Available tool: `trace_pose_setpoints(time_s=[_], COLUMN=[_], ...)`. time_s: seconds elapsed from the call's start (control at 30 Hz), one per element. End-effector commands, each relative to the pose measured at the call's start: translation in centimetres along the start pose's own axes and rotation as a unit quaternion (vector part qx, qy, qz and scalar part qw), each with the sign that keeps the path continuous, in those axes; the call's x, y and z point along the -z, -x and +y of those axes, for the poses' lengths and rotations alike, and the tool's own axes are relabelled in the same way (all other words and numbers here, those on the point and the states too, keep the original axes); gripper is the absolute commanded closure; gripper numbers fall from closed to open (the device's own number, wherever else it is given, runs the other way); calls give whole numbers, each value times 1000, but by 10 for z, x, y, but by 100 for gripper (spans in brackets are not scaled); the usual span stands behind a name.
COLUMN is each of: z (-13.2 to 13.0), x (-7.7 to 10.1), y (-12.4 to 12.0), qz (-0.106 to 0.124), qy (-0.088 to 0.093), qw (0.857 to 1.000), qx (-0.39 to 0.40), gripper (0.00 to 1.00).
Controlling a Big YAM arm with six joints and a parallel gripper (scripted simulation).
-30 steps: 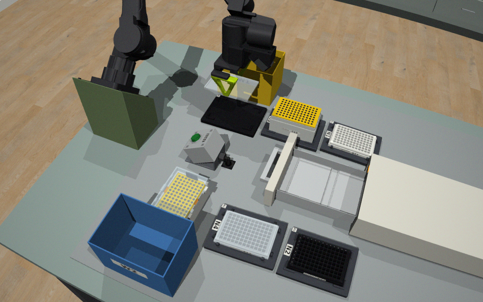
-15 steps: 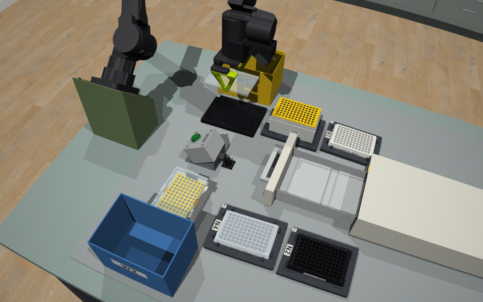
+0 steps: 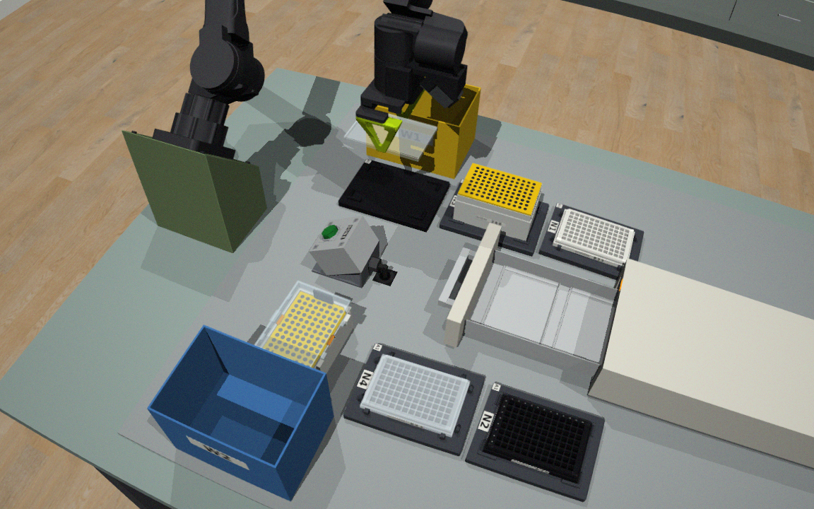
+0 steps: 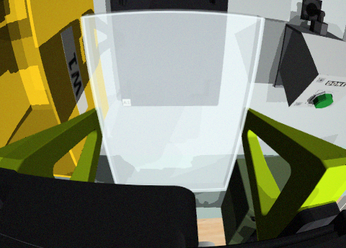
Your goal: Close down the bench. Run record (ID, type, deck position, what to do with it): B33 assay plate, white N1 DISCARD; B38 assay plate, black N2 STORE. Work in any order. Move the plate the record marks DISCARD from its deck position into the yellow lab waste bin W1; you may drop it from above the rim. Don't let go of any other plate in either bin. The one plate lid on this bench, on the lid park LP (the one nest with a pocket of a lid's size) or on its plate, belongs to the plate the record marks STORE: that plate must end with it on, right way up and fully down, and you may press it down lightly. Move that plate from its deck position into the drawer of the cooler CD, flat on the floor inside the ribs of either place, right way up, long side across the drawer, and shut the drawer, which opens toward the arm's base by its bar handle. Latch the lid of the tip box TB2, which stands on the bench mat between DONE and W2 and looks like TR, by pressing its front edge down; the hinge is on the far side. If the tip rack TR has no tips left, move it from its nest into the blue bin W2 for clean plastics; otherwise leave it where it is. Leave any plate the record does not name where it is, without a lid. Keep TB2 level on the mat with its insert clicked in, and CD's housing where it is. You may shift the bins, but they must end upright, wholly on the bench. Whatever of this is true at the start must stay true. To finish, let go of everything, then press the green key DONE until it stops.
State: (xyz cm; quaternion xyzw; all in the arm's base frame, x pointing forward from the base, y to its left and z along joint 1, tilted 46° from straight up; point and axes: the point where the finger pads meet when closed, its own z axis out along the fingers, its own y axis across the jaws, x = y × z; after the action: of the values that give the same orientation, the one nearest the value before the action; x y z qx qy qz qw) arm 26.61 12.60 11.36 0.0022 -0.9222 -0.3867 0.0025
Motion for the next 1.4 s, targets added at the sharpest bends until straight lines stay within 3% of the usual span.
trace_pose_setpoints(time_s=[0.0, 1.0, 1.37], z=[12, 12, -11], x=[14, 14, 16], y=[23, 23, 42], qz=[-23, -23, -26], qy=[2, 2, 1], qw=[1000, 1000, 1000], qx=[21, 21, 14], gripper=[100, 100, 100])
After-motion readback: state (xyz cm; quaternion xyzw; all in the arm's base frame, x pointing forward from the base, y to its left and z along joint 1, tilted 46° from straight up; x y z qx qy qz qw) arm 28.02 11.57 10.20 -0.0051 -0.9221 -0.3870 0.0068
